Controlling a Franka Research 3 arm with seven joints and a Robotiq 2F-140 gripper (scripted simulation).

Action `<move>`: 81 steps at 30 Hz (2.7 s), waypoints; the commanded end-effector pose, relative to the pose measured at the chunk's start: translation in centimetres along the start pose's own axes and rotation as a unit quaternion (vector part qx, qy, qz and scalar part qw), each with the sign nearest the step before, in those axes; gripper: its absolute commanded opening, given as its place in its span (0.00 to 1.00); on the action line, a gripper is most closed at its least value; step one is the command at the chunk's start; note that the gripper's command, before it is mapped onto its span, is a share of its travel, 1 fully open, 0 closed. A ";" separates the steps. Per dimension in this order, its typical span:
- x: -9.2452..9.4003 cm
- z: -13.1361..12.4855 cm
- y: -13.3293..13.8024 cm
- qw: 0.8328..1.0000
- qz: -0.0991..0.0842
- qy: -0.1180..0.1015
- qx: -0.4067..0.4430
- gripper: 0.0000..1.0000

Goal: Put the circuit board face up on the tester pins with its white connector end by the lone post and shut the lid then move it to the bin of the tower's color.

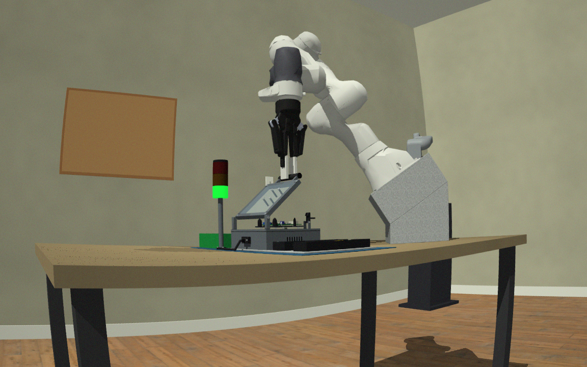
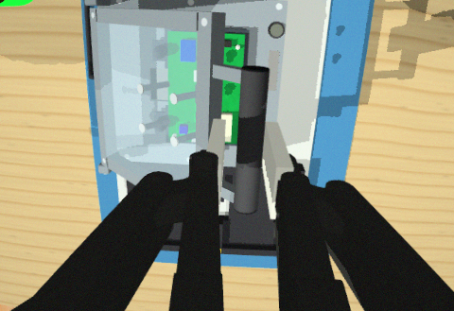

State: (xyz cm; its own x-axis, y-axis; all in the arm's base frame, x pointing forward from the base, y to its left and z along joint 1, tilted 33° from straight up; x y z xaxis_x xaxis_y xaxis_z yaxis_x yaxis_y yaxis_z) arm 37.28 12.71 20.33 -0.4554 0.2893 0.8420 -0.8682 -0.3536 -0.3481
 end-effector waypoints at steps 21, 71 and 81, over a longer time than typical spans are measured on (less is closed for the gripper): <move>-0.4 0.1 0.3 1.000 0.000 0.001 0.002 0.16; -0.7 0.0 0.4 1.000 0.000 0.001 0.002 0.16; -0.7 0.0 0.4 1.000 0.000 0.001 0.002 0.16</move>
State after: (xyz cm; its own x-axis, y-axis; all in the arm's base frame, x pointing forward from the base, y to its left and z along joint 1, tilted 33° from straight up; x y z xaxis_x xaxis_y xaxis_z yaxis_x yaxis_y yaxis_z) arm 37.27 12.31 19.71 -0.4538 0.2919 0.8419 -0.8677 -0.3597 -0.3431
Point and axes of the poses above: the point where the finger pads meet when closed, its own x axis back along the fingers, its own y axis across the jaws, z = x × y, the point moved 2 cm from there along x, back along the fingers, and after that the axes turned 4 degrees about x, right-handed, at the moved point
